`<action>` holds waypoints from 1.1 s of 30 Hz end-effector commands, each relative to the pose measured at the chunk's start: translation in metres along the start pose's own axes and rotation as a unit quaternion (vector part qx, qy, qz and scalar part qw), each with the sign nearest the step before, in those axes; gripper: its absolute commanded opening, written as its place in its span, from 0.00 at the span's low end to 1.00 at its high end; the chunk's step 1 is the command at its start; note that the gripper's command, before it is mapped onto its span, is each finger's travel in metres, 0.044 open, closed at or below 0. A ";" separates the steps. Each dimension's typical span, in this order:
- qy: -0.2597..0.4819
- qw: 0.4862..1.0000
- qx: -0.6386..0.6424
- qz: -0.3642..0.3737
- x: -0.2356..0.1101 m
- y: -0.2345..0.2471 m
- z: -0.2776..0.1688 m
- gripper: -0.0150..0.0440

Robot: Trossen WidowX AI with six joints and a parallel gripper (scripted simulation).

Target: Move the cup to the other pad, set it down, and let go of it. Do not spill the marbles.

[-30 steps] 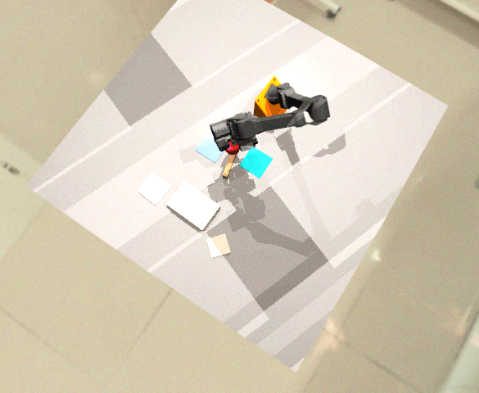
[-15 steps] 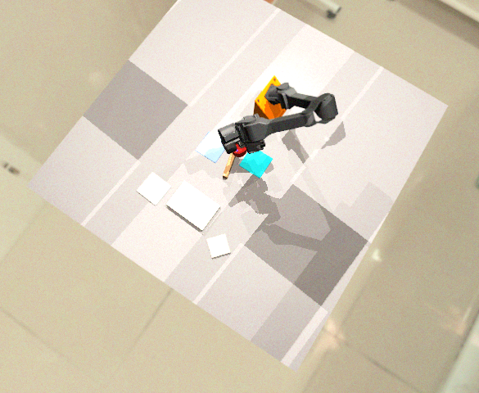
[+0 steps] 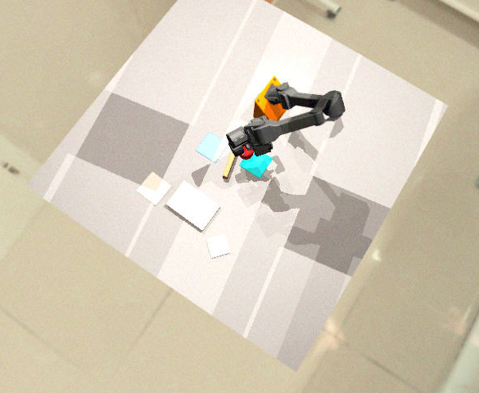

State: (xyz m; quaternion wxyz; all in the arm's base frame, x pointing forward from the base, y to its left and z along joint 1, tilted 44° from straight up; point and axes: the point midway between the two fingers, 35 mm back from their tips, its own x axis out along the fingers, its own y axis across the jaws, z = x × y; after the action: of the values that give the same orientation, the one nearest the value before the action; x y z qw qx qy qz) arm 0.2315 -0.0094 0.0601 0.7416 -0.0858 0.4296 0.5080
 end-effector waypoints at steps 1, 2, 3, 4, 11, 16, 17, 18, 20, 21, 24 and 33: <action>-0.003 1.000 0.003 0.000 0.000 0.007 0.007 0.25; -0.003 1.000 0.003 0.000 0.000 0.008 0.008 0.25; -0.003 1.000 0.003 0.000 0.000 0.010 0.010 0.25; -0.003 1.000 0.003 0.000 -0.001 0.011 0.011 0.25; -0.003 1.000 0.003 0.000 -0.001 0.020 0.021 0.25; -0.003 1.000 0.003 0.001 -0.001 0.028 0.028 0.25; -0.003 1.000 0.003 0.001 -0.001 0.029 0.029 0.25; -0.003 1.000 0.003 0.001 -0.001 0.030 0.030 0.25; -0.003 1.000 0.003 0.001 -0.001 0.033 0.033 0.25; -0.004 1.000 0.003 0.001 -0.001 0.035 0.034 0.25; -0.003 1.000 0.003 0.001 0.000 0.034 0.034 0.25; -0.003 1.000 0.003 0.001 0.010 0.034 0.034 0.25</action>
State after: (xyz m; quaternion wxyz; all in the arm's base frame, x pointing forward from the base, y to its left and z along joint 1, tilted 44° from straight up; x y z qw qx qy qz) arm 0.2231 0.0292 0.0866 0.7420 -0.0852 0.4288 0.5082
